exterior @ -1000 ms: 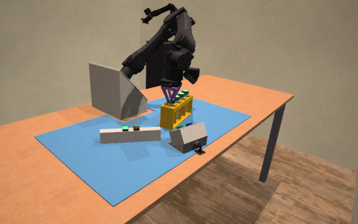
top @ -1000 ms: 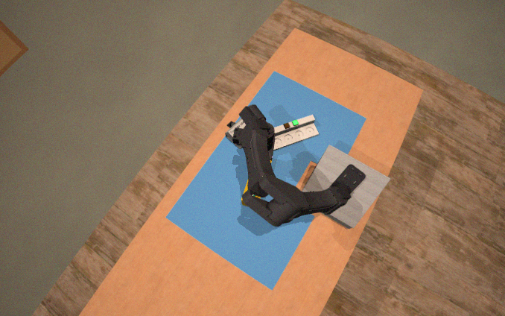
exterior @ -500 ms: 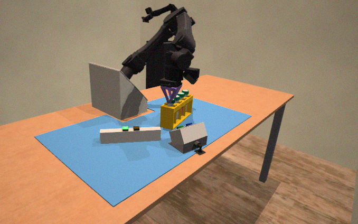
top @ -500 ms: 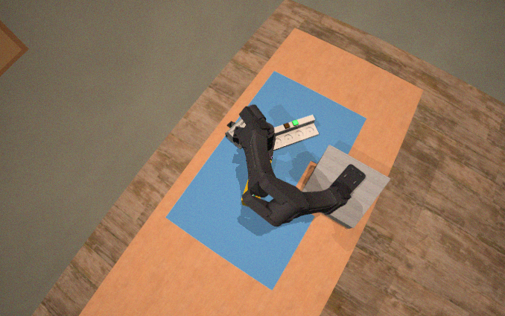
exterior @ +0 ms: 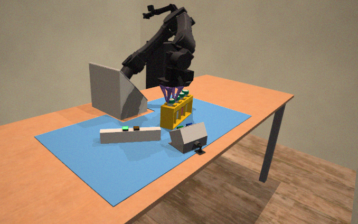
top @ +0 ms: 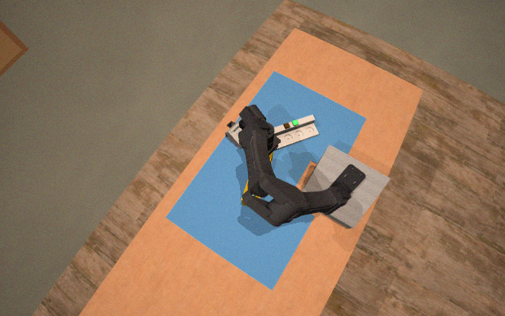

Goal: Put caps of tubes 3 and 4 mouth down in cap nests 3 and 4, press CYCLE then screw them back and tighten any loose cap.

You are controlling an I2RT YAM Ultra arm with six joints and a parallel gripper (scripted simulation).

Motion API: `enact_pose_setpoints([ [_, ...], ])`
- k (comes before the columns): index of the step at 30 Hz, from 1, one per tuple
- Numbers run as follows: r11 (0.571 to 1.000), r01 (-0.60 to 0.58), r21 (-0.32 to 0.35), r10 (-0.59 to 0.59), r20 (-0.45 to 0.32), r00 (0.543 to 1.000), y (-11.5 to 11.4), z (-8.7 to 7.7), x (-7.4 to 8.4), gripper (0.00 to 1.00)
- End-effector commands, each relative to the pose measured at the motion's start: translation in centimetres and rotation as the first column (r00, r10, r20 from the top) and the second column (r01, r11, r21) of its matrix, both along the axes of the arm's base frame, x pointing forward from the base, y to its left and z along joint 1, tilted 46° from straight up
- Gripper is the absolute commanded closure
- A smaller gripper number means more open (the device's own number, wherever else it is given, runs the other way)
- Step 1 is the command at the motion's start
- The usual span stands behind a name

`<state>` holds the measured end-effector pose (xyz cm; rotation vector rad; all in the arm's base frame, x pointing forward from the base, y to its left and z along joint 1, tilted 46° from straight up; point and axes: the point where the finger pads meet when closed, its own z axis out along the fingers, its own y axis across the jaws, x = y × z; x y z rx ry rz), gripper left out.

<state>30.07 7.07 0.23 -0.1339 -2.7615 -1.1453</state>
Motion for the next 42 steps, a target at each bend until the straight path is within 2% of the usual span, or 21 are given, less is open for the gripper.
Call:
enact_pose_setpoints([
  [1,0.982,0.184,-0.043,-0.188,-0.17,0.967,-0.3,0.12,0.22,1.0],
  [4,0.957,0.279,-0.081,-0.291,-0.267,0.919,-0.29,0.12,0.22,1.0],
  [6,0.957,0.279,-0.081,-0.291,-0.267,0.919,-0.29,0.12,0.22,1.0],
  [9,0.921,0.367,-0.129,-0.388,-0.356,0.85,-0.29,0.11,0.21,1.0],
  [13,0.86,0.468,-0.204,-0.506,-0.46,0.729,-0.28,0.11,0.21,1.0],
  [19,0.744,0.578,-0.335,-0.648,-0.573,0.502,-0.26,0.09,0.21,1.0],
  [27,0.744,0.578,-0.335,-0.648,-0.573,0.502,-0.26,0.08,0.21,1.0],
  [28,0.744,0.578,-0.335,-0.648,-0.573,0.502,-0.24,0.07,0.21,0.51],
  [40,0.744,0.578,-0.335,-0.648,-0.573,0.502,-0.24,0.07,0.21,0.51],
  [42,0.744,0.578,-0.335,-0.648,-0.573,0.502,-0.66,0.49,0.26,0.51],
])
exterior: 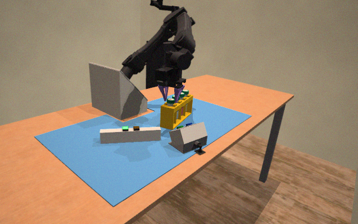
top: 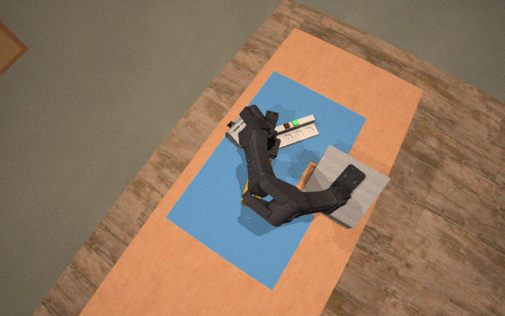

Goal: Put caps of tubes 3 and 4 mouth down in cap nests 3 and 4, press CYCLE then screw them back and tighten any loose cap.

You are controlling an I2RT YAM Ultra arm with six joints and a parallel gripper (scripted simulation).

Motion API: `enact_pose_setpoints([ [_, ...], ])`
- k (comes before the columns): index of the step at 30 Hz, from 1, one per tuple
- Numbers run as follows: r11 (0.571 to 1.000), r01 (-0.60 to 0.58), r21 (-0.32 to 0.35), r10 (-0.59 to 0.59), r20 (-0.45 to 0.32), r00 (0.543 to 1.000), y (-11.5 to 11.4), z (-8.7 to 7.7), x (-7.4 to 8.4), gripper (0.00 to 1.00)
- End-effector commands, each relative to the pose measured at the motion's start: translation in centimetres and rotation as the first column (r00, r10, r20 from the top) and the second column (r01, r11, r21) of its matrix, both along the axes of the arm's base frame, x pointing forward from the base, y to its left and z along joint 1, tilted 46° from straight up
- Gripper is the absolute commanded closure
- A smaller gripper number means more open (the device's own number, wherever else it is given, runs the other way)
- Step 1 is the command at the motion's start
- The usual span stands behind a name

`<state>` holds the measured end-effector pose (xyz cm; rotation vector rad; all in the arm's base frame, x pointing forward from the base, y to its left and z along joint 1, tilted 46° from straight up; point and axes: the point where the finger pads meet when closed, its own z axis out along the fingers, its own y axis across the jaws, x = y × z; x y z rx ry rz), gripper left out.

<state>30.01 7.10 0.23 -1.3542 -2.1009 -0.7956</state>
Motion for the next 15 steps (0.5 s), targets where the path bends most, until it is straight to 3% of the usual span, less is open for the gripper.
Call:
enact_pose_setpoints([
  [1,1.0,0.011,-0.004,-0.011,0.008,1.0,-0.9,0.7,0.3,0.51],
  [15,1.0,0.011,-0.005,-0.011,0.008,1.0,-3.5,3.2,0.7,0.51],
])
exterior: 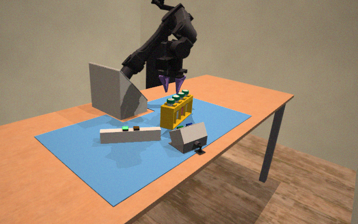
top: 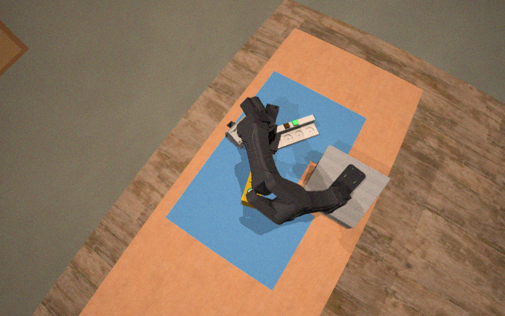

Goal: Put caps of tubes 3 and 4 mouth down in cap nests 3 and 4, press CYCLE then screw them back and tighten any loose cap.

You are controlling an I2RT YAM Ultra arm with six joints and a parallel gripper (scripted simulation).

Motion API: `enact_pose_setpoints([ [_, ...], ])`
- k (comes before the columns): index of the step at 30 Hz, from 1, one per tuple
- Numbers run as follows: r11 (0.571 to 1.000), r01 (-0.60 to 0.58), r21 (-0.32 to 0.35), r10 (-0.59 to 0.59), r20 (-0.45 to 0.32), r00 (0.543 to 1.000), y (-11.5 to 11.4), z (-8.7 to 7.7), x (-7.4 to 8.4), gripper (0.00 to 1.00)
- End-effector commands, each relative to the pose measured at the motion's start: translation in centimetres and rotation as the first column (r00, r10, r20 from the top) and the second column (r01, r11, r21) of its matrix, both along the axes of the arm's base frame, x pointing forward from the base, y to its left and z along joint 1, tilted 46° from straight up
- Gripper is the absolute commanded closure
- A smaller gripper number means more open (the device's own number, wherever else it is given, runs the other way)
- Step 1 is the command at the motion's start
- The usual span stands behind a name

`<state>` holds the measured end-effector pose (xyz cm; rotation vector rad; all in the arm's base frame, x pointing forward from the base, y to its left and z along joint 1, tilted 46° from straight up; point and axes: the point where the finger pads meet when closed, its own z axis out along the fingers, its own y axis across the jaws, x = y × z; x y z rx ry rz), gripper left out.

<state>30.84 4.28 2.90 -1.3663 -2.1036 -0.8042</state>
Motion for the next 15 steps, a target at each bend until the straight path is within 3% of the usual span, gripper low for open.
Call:
enact_pose_setpoints([
  [1,1.0,0.0,-0.002,0.0,0.0,1.0,-0.7,0.6,-0.1,0.51],
  [2,1.0,0.0,-0.002,0.0,0.0,1.0,-0.7,0.6,-0.1,0.51],
  [6,0.973,-0.232,0.001,0.226,0.235,0.946,1.4,2.9,-1.3,0.51],
  [8,0.957,-0.289,-0.007,0.278,0.291,0.915,2.0,3.5,-1.6,0.51],
  [10,0.92,-0.39,-0.03,0.37,0.393,0.842,3.0,4.6,-2.1,0.51],
  [11,0.918,-0.396,-0.032,0.375,0.4,0.836,3.0,4.6,-2.1,0.51],
  [13,0.867,-0.493,-0.07,0.459,0.498,0.736,4.1,5.8,-2.7,0.51],
  [14,0.866,-0.494,-0.071,0.46,0.499,0.734,4.1,5.8,-2.7,0.51],
  [15,0.837,-0.539,-0.095,0.497,0.545,0.676,4.6,6.4,-3.0,0.51],
])
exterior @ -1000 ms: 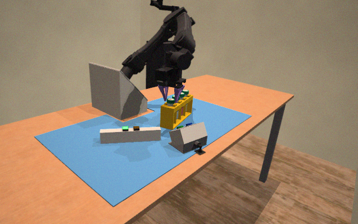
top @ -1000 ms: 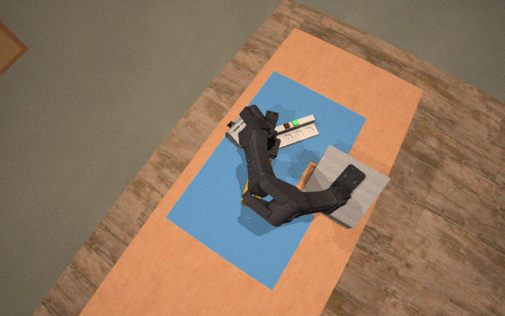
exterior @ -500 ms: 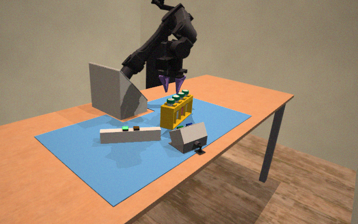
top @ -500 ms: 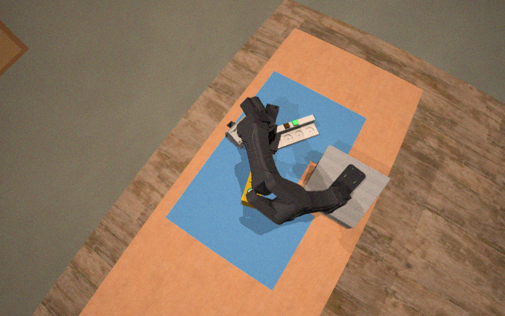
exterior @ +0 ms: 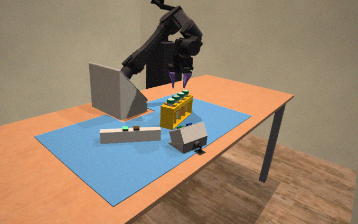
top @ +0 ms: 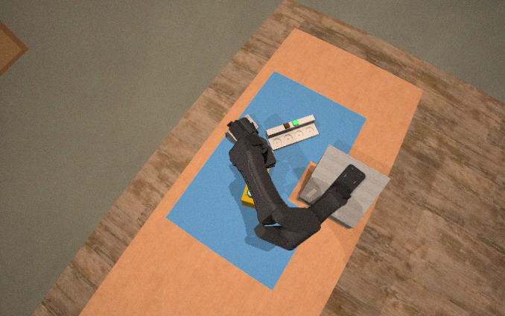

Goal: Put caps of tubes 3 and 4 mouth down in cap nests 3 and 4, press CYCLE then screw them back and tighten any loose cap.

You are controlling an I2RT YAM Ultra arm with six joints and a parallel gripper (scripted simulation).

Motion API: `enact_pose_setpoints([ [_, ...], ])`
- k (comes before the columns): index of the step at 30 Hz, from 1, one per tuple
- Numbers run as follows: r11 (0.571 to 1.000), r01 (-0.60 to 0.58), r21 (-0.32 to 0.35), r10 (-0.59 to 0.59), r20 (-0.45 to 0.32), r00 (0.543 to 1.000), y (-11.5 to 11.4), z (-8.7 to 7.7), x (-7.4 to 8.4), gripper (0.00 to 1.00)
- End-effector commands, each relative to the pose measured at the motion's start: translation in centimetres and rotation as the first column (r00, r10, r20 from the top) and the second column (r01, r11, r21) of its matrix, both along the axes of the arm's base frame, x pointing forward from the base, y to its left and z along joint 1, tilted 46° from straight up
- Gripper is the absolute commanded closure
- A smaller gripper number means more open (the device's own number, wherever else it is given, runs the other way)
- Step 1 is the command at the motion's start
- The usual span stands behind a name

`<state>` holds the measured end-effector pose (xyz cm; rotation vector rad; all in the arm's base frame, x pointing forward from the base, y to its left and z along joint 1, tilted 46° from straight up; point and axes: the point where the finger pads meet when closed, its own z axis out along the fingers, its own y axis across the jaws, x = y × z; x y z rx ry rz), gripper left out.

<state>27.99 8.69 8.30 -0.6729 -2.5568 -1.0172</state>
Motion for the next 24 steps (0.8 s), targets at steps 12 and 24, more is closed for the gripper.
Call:
enact_pose_setpoints([
  [12,0.858,-0.508,-0.071,0.464,0.53,0.71,4.0,5.0,-2.2,0.51],
  [24,0.807,-0.579,-0.113,0.52,0.601,0.607,5.5,5.4,-2.7,0.51],
])
